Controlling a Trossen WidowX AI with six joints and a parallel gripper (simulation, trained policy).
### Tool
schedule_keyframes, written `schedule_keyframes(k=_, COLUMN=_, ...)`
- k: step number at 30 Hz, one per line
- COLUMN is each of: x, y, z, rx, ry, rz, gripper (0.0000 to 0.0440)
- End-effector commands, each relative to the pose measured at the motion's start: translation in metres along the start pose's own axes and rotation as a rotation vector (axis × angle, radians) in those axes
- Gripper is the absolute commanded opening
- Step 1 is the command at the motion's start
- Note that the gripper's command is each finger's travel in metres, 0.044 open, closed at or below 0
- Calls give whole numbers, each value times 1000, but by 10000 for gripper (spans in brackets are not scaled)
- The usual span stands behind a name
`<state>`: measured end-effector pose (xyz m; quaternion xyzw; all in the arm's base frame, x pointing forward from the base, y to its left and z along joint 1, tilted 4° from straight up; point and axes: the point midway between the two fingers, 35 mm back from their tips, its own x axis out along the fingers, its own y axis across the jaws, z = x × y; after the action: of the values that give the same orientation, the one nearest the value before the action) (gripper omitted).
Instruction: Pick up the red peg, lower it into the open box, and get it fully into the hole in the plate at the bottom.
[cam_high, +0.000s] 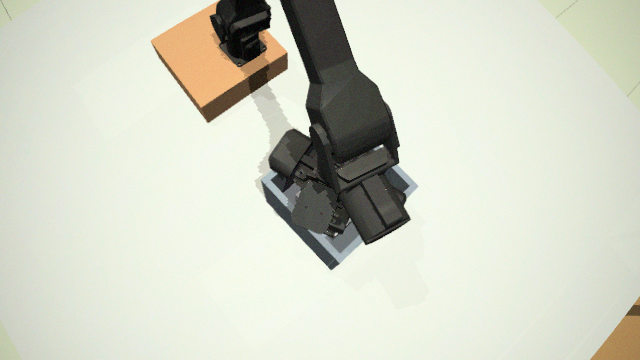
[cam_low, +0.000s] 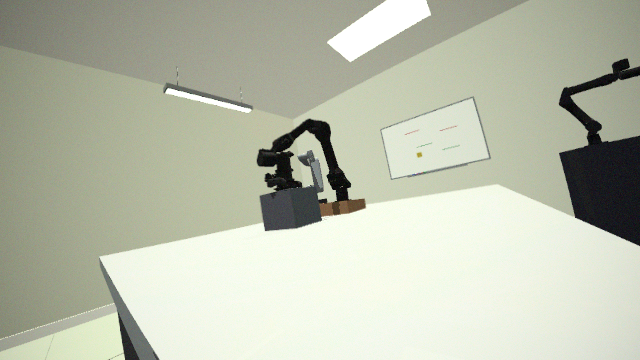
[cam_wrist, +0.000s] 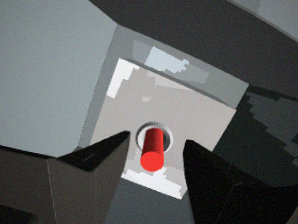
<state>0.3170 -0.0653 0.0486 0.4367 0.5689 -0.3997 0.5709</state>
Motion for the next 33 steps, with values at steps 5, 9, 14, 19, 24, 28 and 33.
schedule_keyframes(k=5, x=-19, y=14, z=5, rx=18, ry=82, rz=82, gripper=187)
schedule_keyframes(k=9, x=-29, y=21, z=8, rx=26, ry=117, rz=126, gripper=197)
schedule_keyframes(k=14, x=-43, y=29, z=12, rx=32, ry=152, rz=184, gripper=207)
schedule_keyframes(k=19, x=-58, y=36, z=17, rx=32, ry=178, rz=240, gripper=216)
schedule_keyframes(k=24, x=-72, y=43, z=22, rx=28, ry=194, rz=292, gripper=224)
schedule_keyframes(k=28, x=-85, y=48, z=28, rx=17, ry=201, rz=336, gripper=231)
schedule_keyframes(k=33, x=-102, y=55, z=37, rx=-7, ry=196, rz=397, gripper=240)
